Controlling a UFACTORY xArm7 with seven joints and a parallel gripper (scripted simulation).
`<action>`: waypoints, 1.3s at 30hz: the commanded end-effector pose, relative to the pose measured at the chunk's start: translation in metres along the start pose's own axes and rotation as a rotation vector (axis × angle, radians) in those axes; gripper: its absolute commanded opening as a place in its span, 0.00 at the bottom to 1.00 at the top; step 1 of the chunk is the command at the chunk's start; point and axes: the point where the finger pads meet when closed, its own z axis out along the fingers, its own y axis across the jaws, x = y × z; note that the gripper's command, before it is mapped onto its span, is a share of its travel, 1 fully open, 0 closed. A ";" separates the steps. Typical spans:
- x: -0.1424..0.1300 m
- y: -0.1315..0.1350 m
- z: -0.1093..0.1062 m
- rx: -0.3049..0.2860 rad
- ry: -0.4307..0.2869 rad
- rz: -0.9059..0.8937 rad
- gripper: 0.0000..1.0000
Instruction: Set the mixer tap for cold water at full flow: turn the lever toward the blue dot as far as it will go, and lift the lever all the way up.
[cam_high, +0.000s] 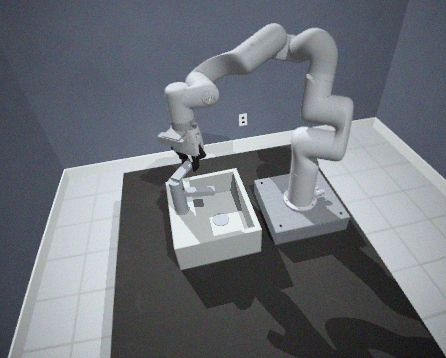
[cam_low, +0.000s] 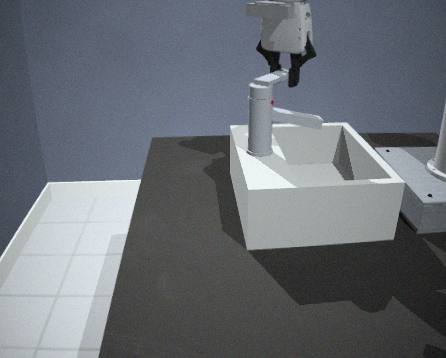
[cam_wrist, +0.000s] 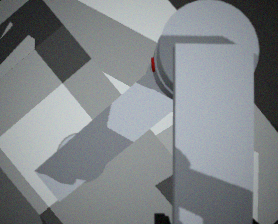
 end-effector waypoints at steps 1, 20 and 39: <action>0.001 0.001 -0.001 -0.003 0.002 0.000 0.00; 0.001 0.001 -0.001 -0.003 0.002 0.000 0.00; 0.009 0.001 -0.027 -0.003 0.002 0.000 0.00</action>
